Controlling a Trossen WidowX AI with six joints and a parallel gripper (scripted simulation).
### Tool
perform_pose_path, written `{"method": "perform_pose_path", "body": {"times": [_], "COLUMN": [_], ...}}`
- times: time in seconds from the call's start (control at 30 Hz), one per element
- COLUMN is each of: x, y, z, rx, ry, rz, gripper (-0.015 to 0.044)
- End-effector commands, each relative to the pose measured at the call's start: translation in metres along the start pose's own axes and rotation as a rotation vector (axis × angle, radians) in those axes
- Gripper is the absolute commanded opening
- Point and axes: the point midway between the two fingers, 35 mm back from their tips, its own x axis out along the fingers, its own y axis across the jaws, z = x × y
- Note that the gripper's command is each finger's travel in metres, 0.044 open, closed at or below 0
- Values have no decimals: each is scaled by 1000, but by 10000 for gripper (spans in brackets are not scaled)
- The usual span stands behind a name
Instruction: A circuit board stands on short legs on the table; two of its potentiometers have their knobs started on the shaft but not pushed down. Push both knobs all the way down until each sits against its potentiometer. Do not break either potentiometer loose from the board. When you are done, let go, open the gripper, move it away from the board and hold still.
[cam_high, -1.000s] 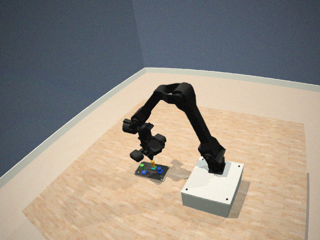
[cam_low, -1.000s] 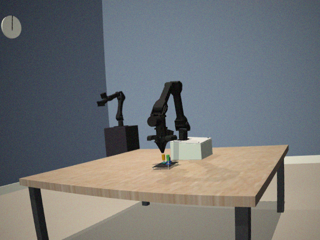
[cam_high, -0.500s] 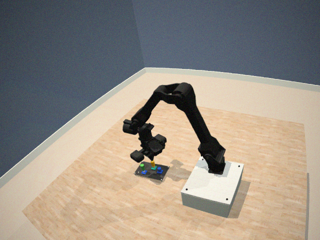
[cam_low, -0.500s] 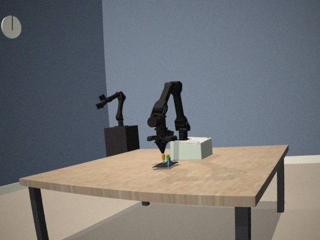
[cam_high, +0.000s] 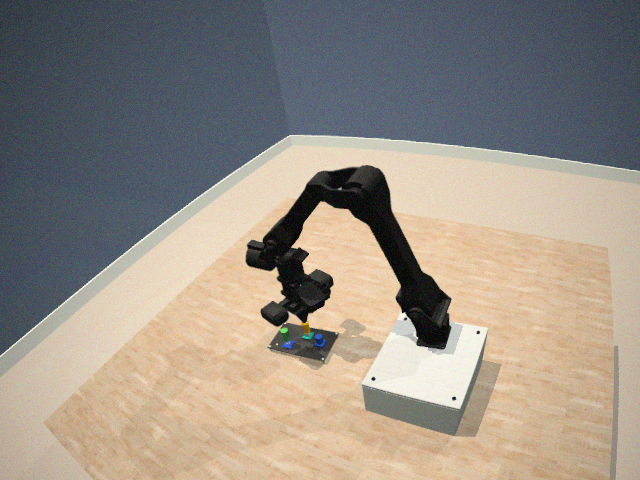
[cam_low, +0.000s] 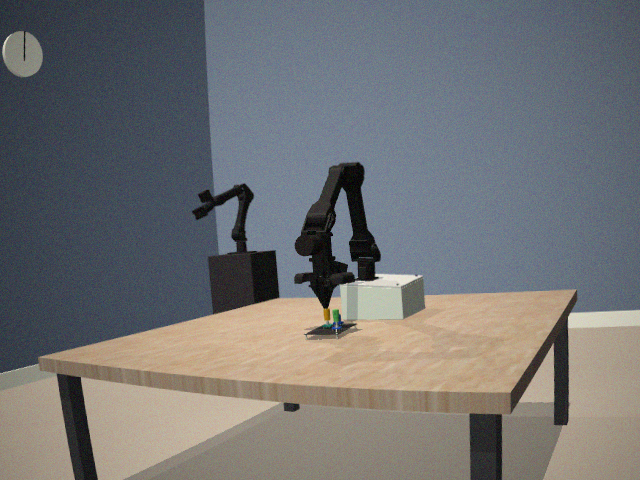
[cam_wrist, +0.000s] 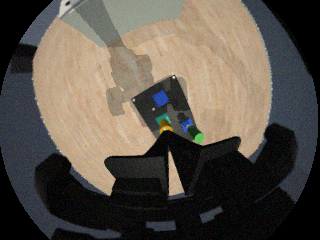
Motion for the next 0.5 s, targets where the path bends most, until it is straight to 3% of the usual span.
{"method": "perform_pose_path", "body": {"times": [0.0,0.47], "x": [2,1], "y": [-1,-1], "z": [1,1], "rx": [1,1], "ry": [-4,-4], "rz": [-5,-5], "gripper": [0,0]}}
